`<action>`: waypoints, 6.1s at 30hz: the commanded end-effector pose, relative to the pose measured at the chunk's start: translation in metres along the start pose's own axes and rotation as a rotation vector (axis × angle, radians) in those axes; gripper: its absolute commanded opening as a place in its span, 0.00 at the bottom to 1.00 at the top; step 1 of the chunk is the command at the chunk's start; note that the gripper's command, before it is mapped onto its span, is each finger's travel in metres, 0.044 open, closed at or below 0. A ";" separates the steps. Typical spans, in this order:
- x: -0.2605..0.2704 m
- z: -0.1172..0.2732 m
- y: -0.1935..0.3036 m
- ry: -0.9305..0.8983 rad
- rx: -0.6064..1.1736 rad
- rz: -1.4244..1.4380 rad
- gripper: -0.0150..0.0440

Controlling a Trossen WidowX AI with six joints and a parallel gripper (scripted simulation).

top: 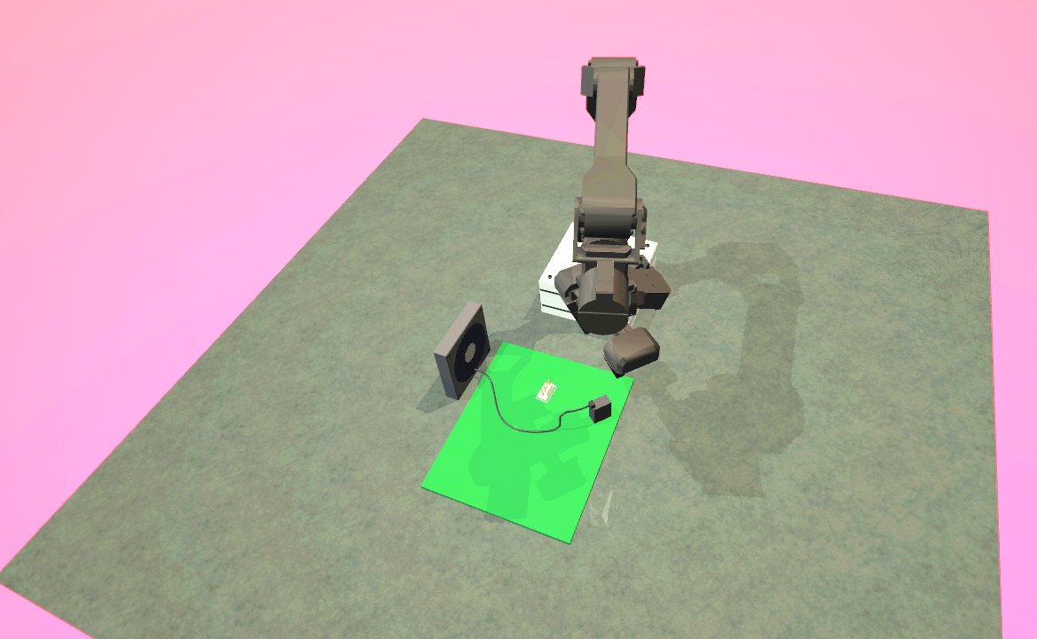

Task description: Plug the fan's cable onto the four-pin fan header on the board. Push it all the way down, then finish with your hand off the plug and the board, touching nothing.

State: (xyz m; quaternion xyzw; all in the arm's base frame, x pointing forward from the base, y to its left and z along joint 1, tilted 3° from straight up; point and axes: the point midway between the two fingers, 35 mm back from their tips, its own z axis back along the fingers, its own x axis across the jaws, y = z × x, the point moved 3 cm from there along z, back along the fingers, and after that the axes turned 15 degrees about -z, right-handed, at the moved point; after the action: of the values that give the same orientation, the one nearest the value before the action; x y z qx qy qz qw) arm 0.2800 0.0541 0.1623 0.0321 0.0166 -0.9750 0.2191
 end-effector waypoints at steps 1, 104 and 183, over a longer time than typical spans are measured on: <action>-0.001 -0.024 -0.002 -0.013 -0.008 0.011 1.00; 0.021 -0.099 0.030 -0.016 0.002 -0.842 0.25; 0.062 -0.120 0.085 -0.007 0.024 -2.500 0.25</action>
State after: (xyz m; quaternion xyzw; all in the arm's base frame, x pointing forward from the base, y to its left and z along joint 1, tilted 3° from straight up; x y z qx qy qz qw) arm 0.2683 -0.0439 0.0397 -0.0048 0.0255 -0.5166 -0.8558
